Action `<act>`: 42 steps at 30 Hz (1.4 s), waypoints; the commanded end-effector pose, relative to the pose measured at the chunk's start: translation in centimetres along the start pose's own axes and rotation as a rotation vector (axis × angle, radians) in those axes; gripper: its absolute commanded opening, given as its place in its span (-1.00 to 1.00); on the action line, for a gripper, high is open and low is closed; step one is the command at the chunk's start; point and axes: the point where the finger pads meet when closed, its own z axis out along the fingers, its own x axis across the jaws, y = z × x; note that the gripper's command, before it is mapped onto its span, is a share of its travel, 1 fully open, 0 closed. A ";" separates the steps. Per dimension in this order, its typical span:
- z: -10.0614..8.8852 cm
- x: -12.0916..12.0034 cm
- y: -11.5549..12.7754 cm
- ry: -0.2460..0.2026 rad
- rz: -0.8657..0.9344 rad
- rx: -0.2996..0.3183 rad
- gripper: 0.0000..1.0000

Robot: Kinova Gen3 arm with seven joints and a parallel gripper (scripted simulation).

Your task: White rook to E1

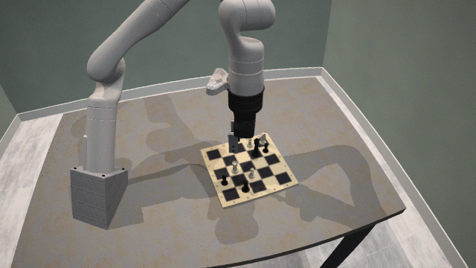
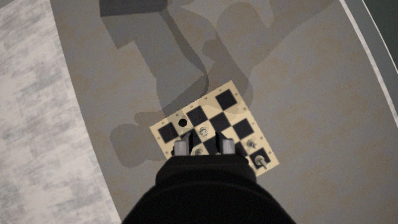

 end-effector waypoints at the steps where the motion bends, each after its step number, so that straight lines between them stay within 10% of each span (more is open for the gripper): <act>1: 0.2 -0.2 0.0 -0.005 -0.001 0.001 0.45; 42: 2.6 -0.1 0.1 -0.001 0.000 -0.003 0.45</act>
